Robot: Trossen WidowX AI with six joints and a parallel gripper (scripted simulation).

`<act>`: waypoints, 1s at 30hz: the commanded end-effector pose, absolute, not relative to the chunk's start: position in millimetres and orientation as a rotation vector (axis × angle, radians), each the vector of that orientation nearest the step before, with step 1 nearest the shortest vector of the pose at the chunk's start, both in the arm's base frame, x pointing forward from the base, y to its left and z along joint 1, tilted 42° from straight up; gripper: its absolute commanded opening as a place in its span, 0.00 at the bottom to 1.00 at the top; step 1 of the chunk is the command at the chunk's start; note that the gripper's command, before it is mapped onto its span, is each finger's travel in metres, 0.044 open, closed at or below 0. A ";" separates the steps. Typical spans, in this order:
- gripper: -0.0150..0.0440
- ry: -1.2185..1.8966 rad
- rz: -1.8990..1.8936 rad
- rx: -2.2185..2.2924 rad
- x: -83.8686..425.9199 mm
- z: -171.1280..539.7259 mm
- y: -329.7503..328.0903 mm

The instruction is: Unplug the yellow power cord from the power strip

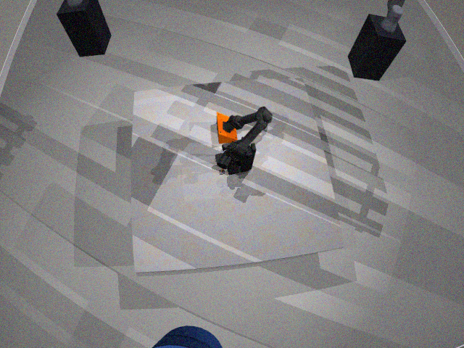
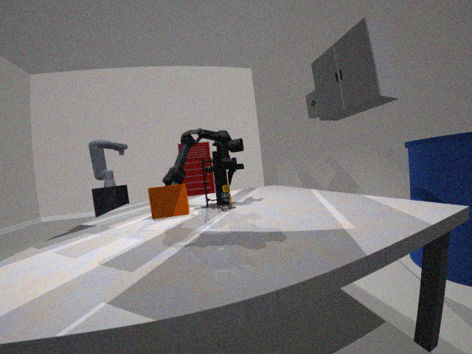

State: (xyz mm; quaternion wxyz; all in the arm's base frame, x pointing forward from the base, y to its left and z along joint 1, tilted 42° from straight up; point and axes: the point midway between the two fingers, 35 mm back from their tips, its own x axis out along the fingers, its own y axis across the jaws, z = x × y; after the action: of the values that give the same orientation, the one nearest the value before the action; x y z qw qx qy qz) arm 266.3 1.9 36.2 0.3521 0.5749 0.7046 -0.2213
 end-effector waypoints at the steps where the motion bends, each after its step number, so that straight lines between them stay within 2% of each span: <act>1: 0.53 1.821 -0.570 1.494 266.5 34.2 4.8; 7: 0.53 1.821 -0.570 1.494 265.8 28.8 9.7; 10: 0.39 1.823 -0.572 1.487 265.5 30.3 7.8; 19: 0.29 1.823 -0.572 1.487 265.5 30.3 7.8; 20: 0.25 1.823 -0.572 1.487 265.6 30.1 7.6; 30: 0.25 1.821 -0.573 1.487 270.2 22.4 -1.7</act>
State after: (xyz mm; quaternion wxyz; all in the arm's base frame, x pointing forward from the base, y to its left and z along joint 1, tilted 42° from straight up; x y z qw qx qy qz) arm 266.4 8.5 28.1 0.3445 0.5755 0.7099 -0.2148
